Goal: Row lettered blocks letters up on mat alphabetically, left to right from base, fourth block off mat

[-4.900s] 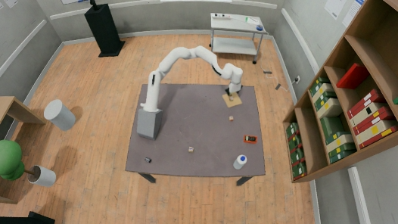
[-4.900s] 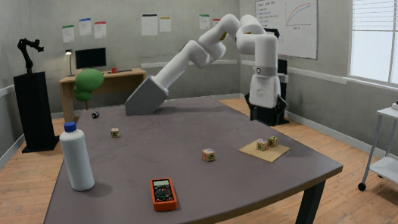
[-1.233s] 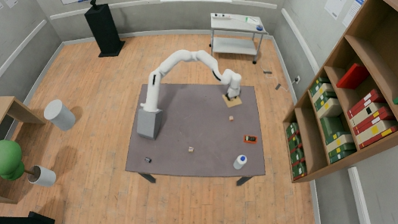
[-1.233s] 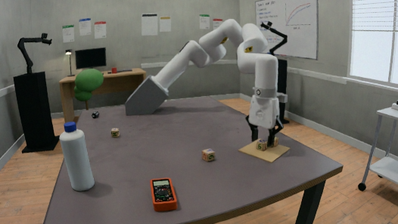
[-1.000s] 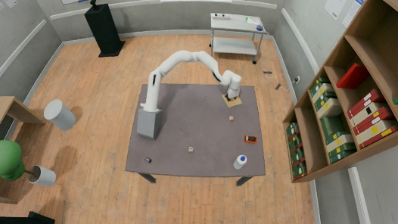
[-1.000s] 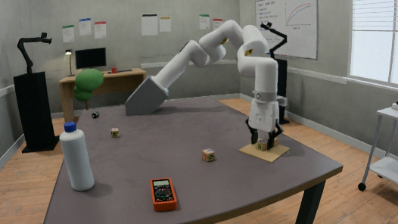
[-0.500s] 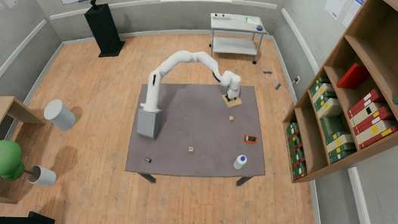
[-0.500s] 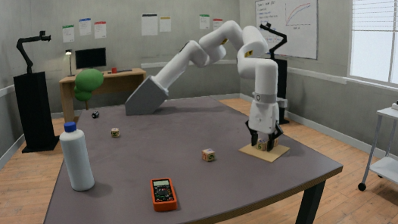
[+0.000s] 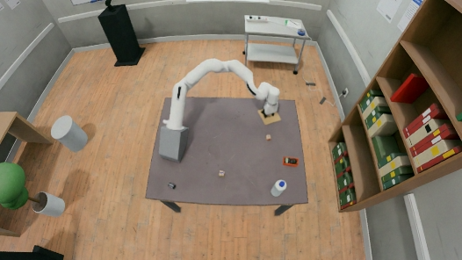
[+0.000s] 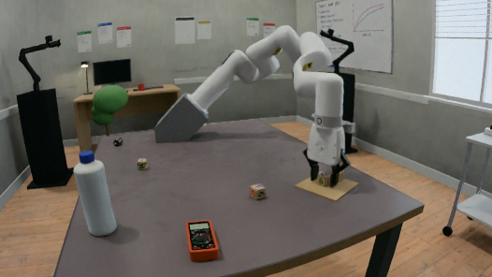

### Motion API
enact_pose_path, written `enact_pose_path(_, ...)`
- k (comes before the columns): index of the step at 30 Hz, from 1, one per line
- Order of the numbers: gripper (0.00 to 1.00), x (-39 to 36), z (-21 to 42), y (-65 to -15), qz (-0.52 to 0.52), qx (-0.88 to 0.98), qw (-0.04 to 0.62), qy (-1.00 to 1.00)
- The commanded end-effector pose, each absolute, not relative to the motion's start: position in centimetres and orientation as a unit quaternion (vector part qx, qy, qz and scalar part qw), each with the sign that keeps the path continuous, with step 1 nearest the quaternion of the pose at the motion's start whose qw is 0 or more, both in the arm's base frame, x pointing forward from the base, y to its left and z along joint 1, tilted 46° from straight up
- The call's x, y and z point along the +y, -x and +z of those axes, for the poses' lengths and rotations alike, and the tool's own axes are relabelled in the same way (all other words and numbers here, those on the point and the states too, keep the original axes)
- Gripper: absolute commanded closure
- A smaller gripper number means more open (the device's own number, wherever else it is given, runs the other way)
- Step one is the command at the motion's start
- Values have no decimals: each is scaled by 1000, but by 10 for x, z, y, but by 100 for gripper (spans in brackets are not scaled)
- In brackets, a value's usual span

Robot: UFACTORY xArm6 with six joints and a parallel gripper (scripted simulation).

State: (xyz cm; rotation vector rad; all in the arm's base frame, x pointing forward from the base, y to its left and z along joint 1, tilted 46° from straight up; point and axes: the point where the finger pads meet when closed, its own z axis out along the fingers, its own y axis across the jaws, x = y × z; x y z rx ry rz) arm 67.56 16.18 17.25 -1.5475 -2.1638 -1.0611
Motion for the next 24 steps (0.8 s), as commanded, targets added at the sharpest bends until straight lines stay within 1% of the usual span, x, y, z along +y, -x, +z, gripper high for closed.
enact_pose_path(1,31,161,174,-677,-368,-748,137,535)
enact_pose_path(12,31,161,174,-677,-368,-748,137,535)
enact_pose_path(13,52,161,174,-677,-368,-748,137,535)
enact_pose_path(24,52,161,174,-677,-368,-748,137,535)
